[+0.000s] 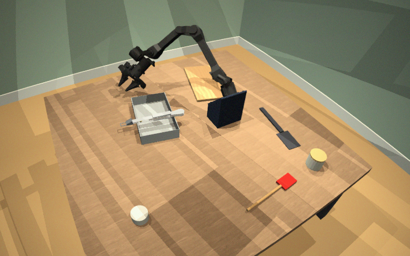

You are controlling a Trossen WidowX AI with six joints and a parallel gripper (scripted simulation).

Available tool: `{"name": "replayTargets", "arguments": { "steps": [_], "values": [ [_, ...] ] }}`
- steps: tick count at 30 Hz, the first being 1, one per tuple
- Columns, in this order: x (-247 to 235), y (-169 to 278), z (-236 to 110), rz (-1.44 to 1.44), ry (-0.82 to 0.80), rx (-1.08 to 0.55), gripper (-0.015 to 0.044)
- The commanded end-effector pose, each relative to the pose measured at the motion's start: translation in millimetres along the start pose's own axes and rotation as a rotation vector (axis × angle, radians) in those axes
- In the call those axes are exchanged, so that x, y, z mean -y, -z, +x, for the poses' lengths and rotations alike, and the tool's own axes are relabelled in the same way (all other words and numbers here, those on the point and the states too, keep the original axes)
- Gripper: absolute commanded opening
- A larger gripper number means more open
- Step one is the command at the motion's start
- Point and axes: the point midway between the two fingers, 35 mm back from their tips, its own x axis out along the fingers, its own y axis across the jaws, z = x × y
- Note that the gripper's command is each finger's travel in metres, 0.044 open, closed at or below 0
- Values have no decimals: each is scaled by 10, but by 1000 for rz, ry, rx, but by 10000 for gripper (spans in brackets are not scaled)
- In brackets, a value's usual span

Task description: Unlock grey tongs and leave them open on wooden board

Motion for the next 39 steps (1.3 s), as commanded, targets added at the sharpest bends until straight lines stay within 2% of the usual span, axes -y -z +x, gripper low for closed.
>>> {"name": "replayTargets", "arguments": {
  "steps": [1,5,8,14,21,39],
  "values": [
    [-183,409,118,-109,48,-110,260],
    [-384,883,187,-210,53,-233,260],
    [-387,1078,201,-271,91,-289,260],
    [-366,1832,205,-518,191,-529,260],
    [-201,2479,-81,-981,323,-870,260],
    [-196,2380,-95,-1001,328,-883,260]
  ]
}}
